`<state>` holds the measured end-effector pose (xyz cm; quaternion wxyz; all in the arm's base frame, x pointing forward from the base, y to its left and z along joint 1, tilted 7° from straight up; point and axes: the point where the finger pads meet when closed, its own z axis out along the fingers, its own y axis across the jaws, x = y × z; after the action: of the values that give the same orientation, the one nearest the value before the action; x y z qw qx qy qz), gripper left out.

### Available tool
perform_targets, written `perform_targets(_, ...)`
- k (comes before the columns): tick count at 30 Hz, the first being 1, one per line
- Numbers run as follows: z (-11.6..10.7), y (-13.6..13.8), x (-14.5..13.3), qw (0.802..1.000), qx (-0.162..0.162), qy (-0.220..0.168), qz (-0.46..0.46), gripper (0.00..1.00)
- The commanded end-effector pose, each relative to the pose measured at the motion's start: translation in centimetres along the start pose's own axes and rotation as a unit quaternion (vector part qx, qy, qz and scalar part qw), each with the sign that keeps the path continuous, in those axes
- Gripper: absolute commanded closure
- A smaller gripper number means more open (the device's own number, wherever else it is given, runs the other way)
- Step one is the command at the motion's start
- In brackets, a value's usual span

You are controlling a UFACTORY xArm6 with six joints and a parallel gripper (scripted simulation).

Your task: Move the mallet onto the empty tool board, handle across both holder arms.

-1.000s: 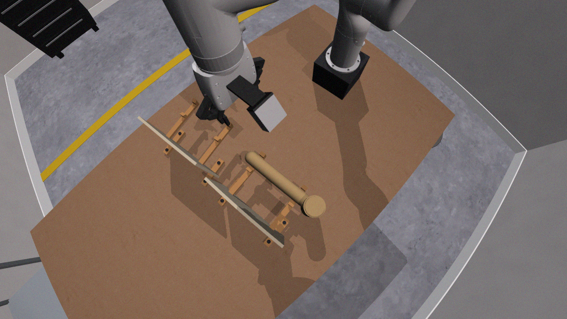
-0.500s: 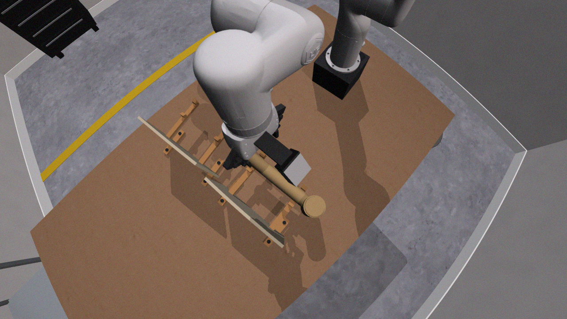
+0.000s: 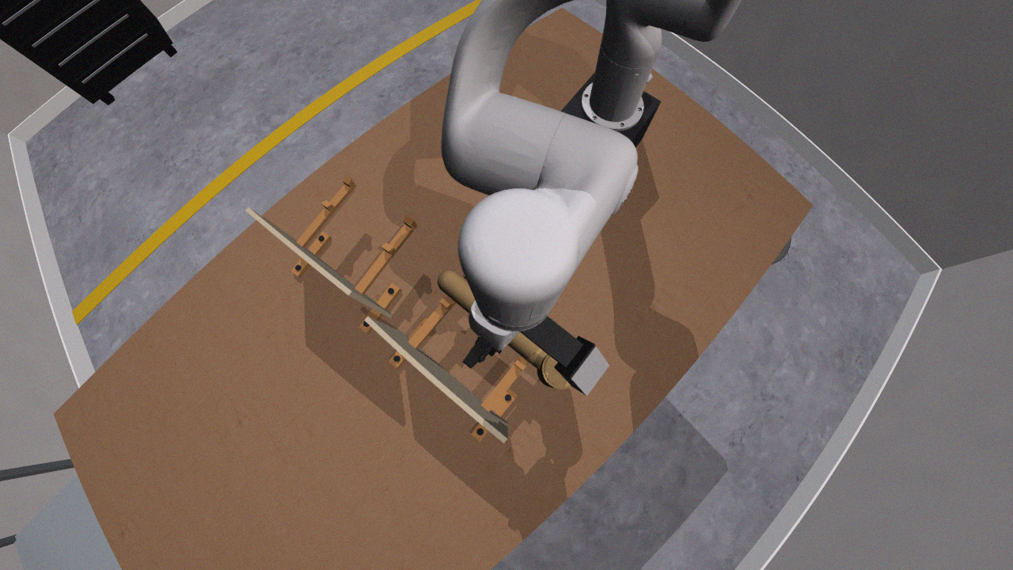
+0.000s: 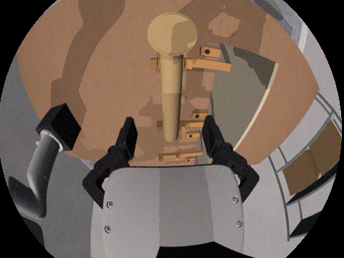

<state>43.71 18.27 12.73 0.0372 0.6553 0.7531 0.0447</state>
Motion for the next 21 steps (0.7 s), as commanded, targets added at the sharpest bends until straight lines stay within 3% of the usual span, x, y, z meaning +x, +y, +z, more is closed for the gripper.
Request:
perform_targets(1,0.9,0.4,1.7,1.0,-0.002,0.0,0.0,0.0)
perform_targets(7,1.2,0.5,1.7,1.0,-0.002,0.0,0.0,0.0)
perform_targets(11,5.4,0.6,1.7,1.0,-0.002,0.0,0.0,0.0)
perform_targets(19,10.6,0.6,1.7,1.0,-0.002,0.0,0.0,0.0)
perform_targets(21,10.6,0.6,1.7,1.0,-0.002,0.0,0.0,0.0)
